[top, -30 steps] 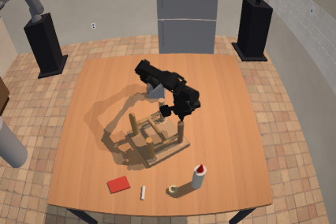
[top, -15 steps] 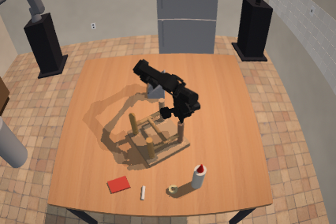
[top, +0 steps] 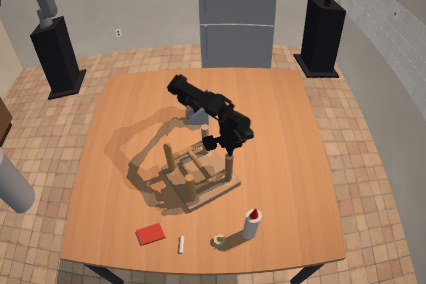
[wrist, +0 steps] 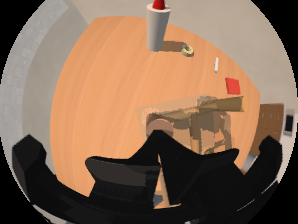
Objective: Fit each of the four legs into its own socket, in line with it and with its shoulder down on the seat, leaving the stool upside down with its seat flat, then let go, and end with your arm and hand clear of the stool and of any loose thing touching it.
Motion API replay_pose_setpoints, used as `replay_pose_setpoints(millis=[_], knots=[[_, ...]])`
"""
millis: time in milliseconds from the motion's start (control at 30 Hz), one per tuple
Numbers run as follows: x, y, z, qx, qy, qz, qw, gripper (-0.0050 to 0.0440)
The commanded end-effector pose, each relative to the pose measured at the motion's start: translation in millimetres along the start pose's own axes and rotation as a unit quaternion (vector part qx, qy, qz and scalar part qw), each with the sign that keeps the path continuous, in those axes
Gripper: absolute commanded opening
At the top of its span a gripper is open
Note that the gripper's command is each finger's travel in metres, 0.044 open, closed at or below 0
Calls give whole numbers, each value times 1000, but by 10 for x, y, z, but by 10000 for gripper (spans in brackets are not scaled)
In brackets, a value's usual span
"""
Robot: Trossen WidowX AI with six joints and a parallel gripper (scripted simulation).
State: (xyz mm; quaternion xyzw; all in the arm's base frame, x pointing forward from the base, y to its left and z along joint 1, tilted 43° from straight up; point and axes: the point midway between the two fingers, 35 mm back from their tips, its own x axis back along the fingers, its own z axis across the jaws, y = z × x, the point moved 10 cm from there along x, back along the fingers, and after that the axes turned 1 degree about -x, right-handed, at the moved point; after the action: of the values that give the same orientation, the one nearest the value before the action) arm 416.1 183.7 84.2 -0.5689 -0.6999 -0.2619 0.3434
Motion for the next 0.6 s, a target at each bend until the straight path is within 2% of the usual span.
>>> replay_pose_setpoints(millis=[0,233,567], knots=[[-129,-11,-24,-1,-5,7,1000,0],[-149,-17,-24,-1,-5,7,1000,0],[-13,22,-11,-1,-3,4,1000,0]])
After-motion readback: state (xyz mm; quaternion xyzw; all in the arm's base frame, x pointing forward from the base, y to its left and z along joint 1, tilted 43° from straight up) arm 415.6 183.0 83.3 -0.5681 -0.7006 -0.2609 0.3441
